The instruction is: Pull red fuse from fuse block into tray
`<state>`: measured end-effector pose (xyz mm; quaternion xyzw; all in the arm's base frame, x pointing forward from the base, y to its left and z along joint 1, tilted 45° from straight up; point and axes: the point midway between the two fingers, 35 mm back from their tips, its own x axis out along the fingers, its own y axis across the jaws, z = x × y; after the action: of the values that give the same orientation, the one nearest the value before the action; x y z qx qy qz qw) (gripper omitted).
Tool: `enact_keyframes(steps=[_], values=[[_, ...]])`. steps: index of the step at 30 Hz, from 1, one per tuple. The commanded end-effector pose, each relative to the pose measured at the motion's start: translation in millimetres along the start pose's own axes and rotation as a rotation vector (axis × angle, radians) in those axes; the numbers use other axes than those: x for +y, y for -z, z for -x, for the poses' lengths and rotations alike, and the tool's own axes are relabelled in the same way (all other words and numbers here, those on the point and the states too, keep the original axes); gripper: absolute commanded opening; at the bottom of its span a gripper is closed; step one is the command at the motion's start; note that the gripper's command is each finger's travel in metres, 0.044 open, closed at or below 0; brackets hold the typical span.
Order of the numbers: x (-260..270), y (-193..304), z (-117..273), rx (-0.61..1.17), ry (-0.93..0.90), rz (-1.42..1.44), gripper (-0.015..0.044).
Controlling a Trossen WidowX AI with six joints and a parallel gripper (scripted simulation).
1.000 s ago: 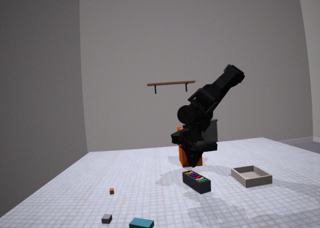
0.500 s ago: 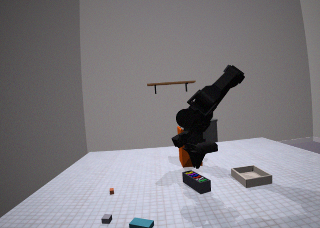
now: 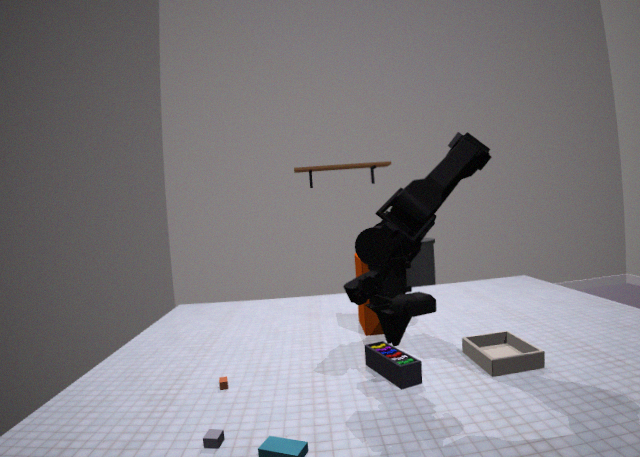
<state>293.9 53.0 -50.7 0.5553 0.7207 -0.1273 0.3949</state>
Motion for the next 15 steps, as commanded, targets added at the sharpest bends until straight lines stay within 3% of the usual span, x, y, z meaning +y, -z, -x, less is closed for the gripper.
enact_keyframes(steps=[1,15], values=[[0,0,-5,0.004,-0.002,-0.005,0.0069],[0,1,-15,0.005,-0.002,-0.005,0.0069]])
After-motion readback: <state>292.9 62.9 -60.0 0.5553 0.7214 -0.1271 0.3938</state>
